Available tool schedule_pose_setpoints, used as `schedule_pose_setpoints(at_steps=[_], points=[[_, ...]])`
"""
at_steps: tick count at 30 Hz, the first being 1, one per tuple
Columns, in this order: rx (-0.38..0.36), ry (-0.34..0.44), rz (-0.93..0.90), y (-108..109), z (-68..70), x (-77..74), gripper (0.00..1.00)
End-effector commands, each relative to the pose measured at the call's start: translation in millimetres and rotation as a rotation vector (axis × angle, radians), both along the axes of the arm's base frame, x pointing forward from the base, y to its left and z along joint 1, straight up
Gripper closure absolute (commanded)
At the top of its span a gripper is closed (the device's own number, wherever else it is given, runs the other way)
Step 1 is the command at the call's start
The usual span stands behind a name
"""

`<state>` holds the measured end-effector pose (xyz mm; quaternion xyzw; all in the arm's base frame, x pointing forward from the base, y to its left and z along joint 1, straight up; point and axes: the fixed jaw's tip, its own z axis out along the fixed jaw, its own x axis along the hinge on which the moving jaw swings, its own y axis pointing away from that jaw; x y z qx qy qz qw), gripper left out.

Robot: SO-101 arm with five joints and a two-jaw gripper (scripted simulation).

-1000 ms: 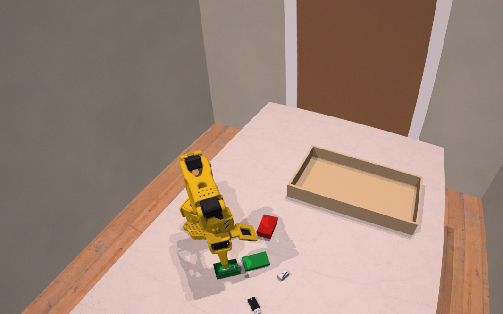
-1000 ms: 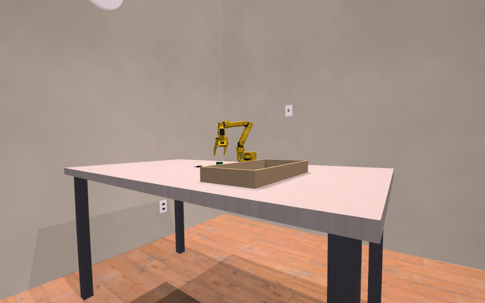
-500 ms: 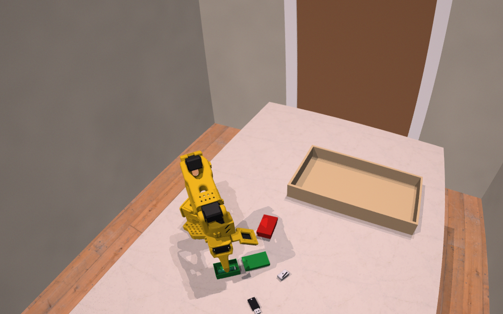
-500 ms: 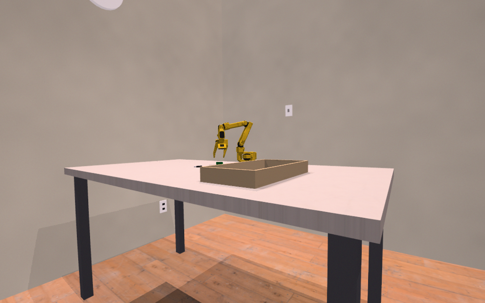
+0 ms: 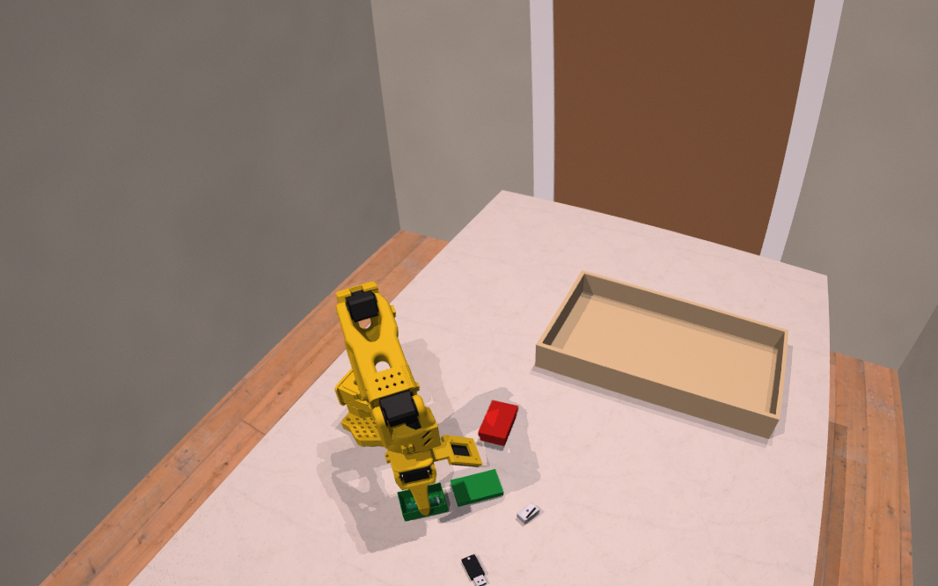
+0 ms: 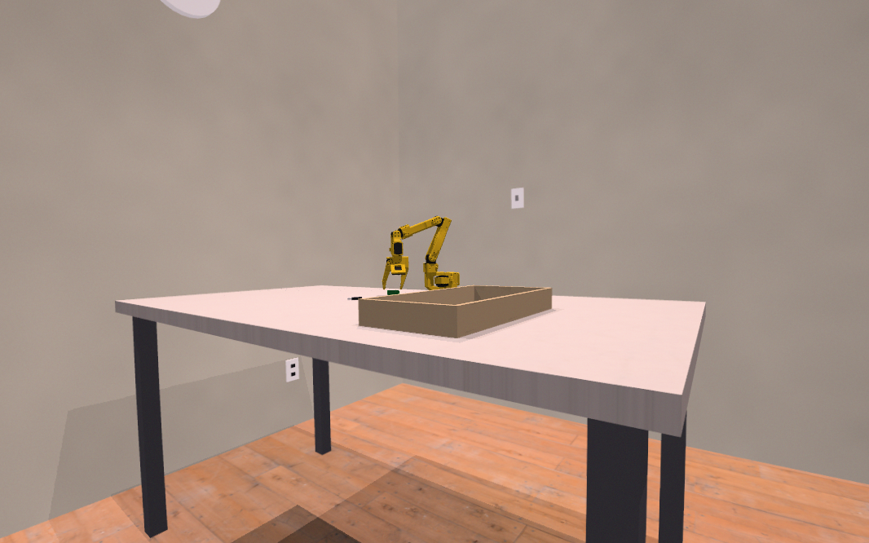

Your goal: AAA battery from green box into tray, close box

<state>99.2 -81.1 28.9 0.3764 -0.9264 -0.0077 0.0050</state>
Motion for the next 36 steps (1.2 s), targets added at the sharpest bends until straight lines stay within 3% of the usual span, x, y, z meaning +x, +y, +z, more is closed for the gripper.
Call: schedule_pose_setpoints(at_steps=[1, 15, 36], points=[[-0.011, -0.015, -0.001, -2.1, -3.9, 1.0, 0.71], [-0.011, -0.015, -0.001, -1.0, -12.8, -0.3, 0.71], [-0.011, -0.015, -0.002, -0.9, -13.4, -0.4, 0.71]])
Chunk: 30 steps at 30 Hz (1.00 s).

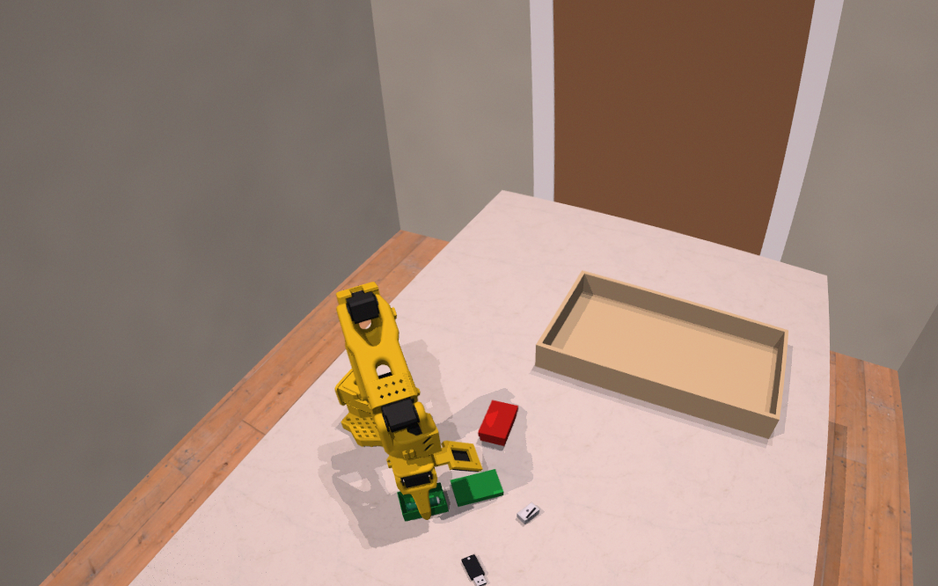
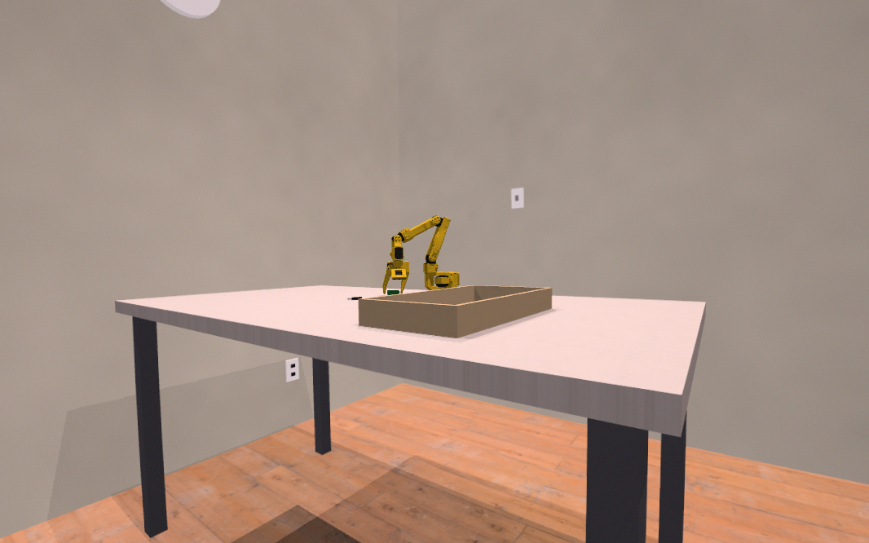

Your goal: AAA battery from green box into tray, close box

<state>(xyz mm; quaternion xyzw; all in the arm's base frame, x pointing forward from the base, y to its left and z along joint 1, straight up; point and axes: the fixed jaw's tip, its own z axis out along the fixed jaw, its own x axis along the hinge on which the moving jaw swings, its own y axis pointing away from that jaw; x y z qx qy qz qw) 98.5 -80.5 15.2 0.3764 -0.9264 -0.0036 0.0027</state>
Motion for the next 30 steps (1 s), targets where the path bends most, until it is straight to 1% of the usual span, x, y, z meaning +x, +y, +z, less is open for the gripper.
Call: schedule_pose_setpoints(at_steps=[1, 30], points=[[-0.005, -0.008, -0.002, -1.5, 0.3, 0.3, 0.71], [-0.005, -0.008, -0.002, -1.9, -2.6, 0.9, 0.71]])
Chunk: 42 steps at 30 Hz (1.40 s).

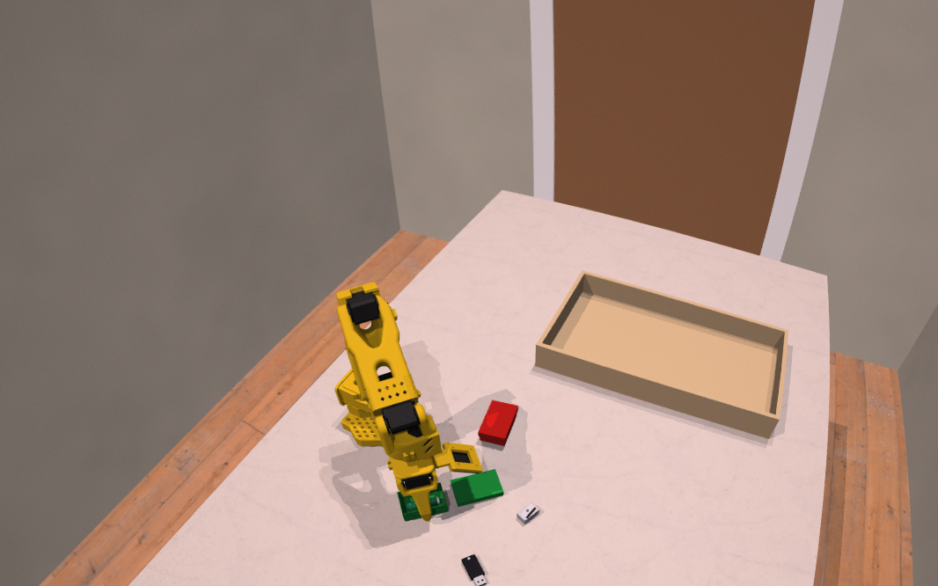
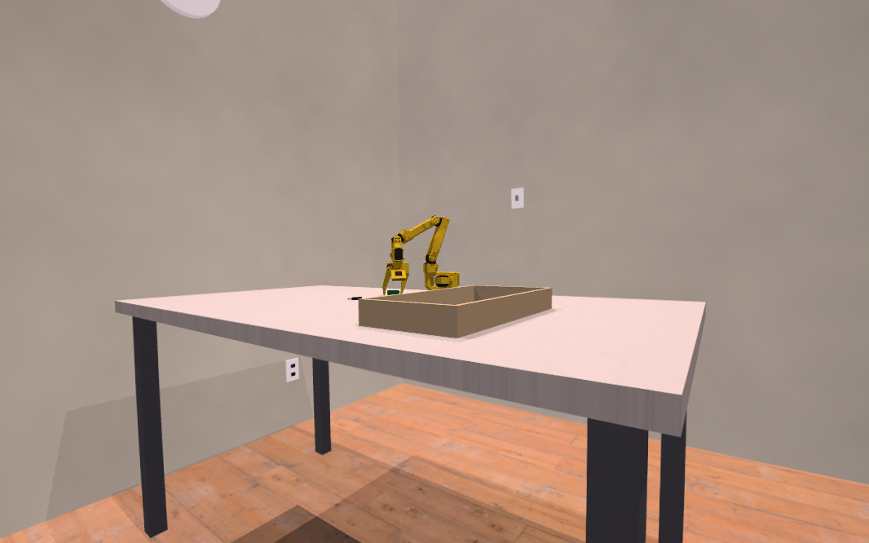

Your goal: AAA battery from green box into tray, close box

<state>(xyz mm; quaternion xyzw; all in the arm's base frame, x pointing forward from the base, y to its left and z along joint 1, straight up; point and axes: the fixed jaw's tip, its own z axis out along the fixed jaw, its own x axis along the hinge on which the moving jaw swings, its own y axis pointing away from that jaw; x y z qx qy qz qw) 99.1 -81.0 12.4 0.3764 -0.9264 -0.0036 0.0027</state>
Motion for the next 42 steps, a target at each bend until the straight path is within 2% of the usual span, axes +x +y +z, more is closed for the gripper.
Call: schedule_pose_setpoints(at_steps=[1, 15, 42], points=[[-0.005, -0.008, -0.002, -1.4, 0.3, 0.4, 0.71], [-0.005, -0.008, -0.002, -1.4, 0.3, 0.4, 0.71], [-0.005, -0.008, -0.002, -1.4, 0.3, 0.4, 0.80]])
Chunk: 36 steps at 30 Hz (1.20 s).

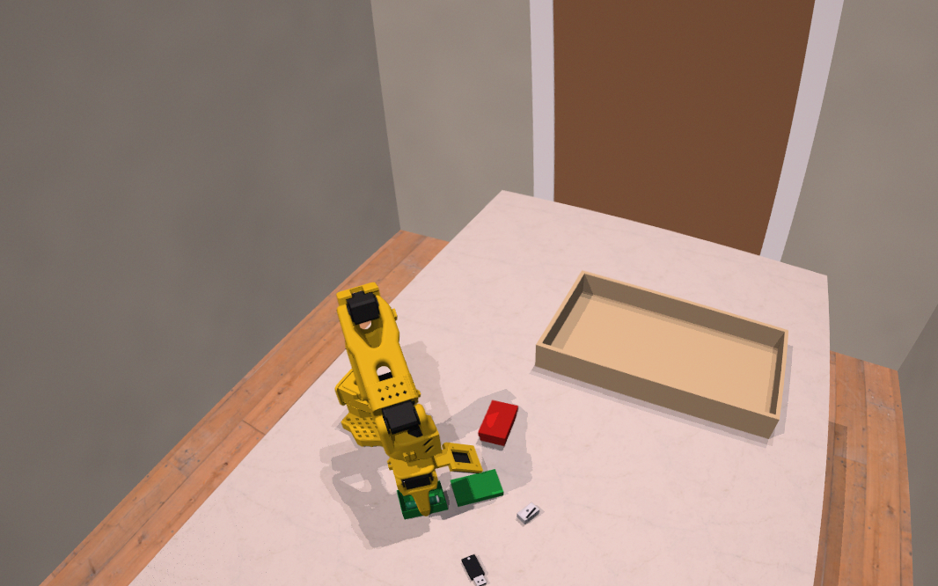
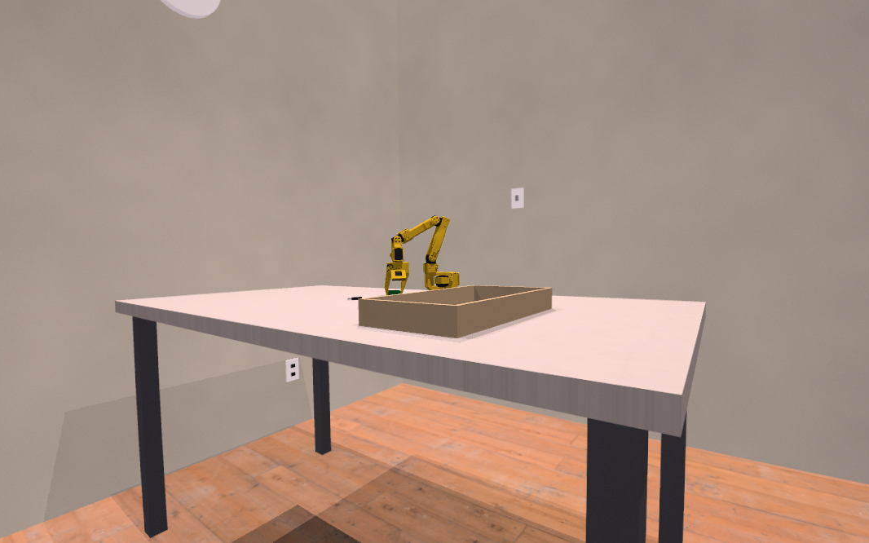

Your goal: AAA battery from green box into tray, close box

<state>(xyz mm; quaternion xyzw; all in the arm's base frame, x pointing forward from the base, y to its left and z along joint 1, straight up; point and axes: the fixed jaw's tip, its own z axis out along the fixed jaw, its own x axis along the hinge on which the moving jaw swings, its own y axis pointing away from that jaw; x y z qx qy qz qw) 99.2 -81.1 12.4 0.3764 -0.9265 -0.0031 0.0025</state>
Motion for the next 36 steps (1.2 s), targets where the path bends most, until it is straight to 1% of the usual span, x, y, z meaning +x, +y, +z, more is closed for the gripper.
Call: schedule_pose_setpoints(at_steps=[1, 23, 36], points=[[-0.004, -0.007, -0.001, -1, 0.2, 0.2, 0.80], [-0.004, -0.007, -0.001, -1, 0.8, 0.3, 0.80], [-0.004, -0.007, -0.001, -3, 12.8, 2.0, 0.80]])
